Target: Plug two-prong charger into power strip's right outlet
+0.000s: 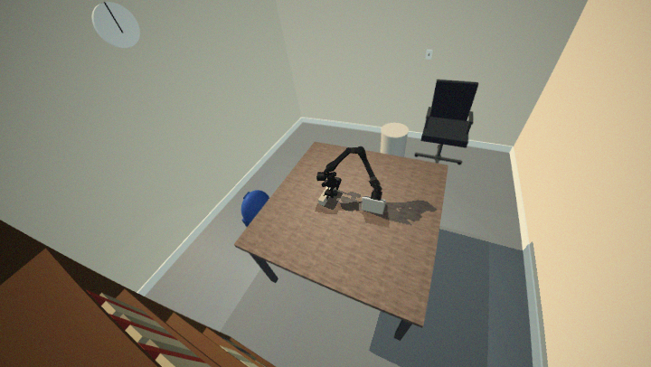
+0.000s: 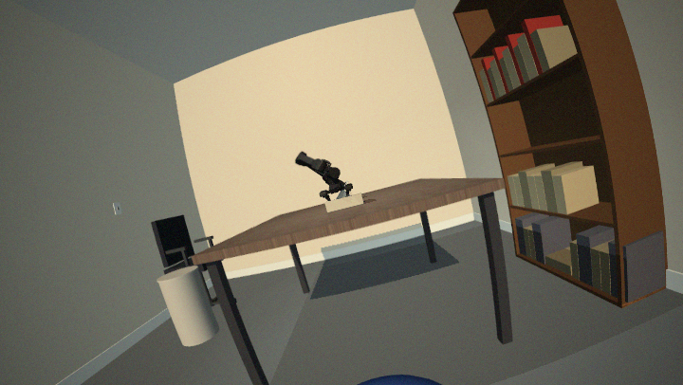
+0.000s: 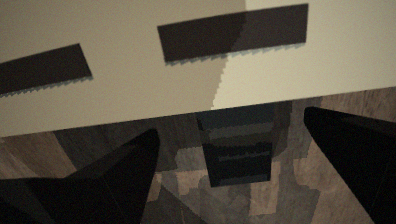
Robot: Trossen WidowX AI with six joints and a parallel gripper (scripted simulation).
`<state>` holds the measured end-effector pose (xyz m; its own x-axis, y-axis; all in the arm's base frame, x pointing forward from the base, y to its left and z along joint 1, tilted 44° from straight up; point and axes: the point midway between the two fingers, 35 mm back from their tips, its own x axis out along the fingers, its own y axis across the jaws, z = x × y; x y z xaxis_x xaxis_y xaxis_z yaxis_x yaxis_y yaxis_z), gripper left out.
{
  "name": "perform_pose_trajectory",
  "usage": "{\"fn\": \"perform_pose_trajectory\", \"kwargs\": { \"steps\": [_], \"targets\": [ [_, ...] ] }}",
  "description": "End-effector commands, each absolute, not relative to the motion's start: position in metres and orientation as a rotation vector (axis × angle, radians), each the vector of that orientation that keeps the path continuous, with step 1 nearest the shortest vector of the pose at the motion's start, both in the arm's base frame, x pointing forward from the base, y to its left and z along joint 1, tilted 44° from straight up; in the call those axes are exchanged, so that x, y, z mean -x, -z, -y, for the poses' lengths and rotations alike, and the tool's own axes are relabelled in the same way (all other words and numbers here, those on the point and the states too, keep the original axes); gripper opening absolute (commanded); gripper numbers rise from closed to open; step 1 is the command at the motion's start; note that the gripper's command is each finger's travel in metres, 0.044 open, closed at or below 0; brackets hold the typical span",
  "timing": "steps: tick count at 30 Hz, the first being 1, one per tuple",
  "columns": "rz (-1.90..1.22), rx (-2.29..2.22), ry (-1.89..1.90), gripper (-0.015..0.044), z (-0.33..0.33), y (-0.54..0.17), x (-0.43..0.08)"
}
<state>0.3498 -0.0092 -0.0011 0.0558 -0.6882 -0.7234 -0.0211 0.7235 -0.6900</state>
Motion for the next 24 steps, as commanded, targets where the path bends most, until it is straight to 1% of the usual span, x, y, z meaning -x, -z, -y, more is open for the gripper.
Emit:
{"fn": "perform_pose_trajectory", "kwargs": {
  "steps": [1,24],
  "targets": [
    [-1.436,0.621,0.565,0.044,0.01,0.001,-0.348],
    [-1.432,0.62,0.565,0.044,0.011,0.002,-0.334]
  ]
}}
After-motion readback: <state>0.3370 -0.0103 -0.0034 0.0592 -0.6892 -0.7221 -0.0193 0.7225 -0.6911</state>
